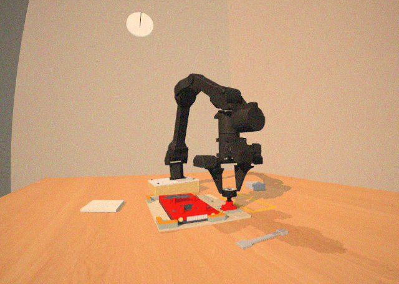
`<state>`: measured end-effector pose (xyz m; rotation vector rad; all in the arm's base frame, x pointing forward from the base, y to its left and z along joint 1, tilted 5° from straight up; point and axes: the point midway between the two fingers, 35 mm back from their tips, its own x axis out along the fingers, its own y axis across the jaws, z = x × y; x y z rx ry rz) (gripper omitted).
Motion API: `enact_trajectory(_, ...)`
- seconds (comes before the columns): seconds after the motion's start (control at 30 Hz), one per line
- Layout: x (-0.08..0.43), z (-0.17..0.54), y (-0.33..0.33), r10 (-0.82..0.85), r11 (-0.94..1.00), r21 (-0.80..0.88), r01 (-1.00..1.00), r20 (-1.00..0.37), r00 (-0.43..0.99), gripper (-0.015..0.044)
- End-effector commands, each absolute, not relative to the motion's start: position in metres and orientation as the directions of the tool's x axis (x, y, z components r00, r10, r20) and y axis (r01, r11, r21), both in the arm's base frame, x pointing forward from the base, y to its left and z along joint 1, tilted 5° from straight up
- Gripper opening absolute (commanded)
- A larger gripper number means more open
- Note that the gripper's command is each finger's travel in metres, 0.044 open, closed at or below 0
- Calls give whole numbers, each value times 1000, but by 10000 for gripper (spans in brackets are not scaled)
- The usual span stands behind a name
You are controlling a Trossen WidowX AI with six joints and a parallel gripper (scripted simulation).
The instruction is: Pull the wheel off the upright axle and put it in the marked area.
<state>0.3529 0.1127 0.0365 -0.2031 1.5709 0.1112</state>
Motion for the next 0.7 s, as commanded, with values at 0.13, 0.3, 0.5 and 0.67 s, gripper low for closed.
enact_trajectory(0.13, 353, 37, 113, -59, 978, -57, -199, -998, -1, 162)
enact_trajectory(0.3, 353, 37, 113, -59, 978, -57, -199, -998, -1, 89)
enact_trajectory(0.5, 353, 39, 113, -59, 978, -57, -199, -998, -1, 0)
enact_trajectory(0.67, 353, 40, 113, -59, 978, -57, -199, -998, -1, 0)
